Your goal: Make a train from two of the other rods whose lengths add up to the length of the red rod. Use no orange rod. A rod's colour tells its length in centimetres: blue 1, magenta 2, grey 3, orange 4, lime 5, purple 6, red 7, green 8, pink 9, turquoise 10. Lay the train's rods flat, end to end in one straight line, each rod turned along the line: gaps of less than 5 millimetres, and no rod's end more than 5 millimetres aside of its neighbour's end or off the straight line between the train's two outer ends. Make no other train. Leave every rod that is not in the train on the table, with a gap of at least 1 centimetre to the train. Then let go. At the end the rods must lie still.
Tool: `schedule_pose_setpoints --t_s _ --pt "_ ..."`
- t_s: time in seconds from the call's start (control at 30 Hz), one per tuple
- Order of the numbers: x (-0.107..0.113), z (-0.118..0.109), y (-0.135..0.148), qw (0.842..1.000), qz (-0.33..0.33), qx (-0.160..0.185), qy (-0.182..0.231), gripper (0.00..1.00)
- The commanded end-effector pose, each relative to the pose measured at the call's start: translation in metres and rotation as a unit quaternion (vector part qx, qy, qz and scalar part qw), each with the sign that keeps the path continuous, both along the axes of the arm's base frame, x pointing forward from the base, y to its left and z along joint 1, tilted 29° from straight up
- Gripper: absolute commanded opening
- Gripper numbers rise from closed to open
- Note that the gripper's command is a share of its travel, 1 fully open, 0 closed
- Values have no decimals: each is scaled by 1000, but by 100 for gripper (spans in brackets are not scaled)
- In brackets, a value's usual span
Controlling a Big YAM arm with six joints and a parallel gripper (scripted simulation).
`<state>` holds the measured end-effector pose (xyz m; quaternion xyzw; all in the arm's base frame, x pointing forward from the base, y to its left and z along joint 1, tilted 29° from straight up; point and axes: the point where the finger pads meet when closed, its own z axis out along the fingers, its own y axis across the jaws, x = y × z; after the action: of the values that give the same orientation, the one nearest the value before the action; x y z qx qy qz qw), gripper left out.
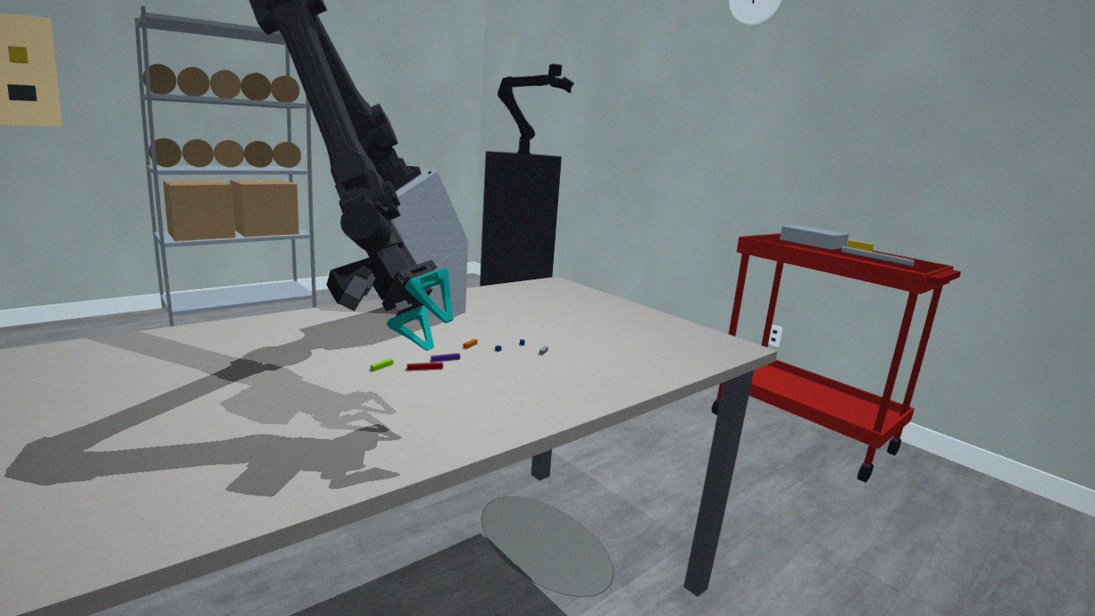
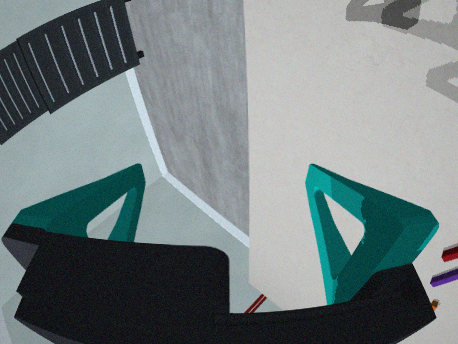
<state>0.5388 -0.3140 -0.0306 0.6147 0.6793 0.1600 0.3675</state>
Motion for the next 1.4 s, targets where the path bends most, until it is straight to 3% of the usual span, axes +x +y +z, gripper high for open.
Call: schedule_pose_setpoints --t_s 0.0,0.03,0.07,0.13,0.17,0.27,0.3,0.33,0.37,0.43,0.47,0.5,0.57,0.6,0.67,0.7,0.83,0.87,0.9,0.93,1.0,1.03,1.07,1.1,1.13,1.27,1.37 --pt "1 -55 49 998 16 26 54 100" --pt "7 -50 45 998 16 22 48 100" --pt "-5 -76 74 995 24 24 95 100" --pt "1 -78 77 995 24 21 89 100" --pt "-14 -104 106 990 33 19 138 100" --pt "-15 -108 110 990 33 19 138 100" --pt "-21 -129 137 984 43 7 175 100" --pt "-13 -125 135 985 43 5 168 100" --pt "-42 -151 163 974 55 -4 221 100" --pt "-43 -154 166 974 55 -4 221 100" --pt "-32 -150 163 976 54 -7 212 100" --pt "-61 -174 190 963 66 -21 261 100" --pt "-57 -173 190 964 66 -21 258 100" --pt "-79 -190 212 951 78 -40 297 100" --pt "-73 -189 211 952 78 -41 293 100" --pt "-98 -204 230 937 90 -62 331 100" --pt "-91 -203 229 939 89 -63 325 100" --pt "-117 -216 244 924 101 -84 360 100" --pt "-117 -216 244 924 101 -84 360 100" --pt "-135 -225 256 910 112 -106 386 100" --pt "-135 -225 256 910 112 -106 386 100" --pt "-151 -232 266 896 122 -128 407 100" --pt "-149 -231 266 897 122 -128 406 100" --pt "-164 -237 273 884 131 -148 425 100" --pt "-161 -237 273 885 130 -148 422 100" --pt "-198 -246 286 850 152 -199 463 100" --pt "-194 -247 289 848 155 -208 463 100"
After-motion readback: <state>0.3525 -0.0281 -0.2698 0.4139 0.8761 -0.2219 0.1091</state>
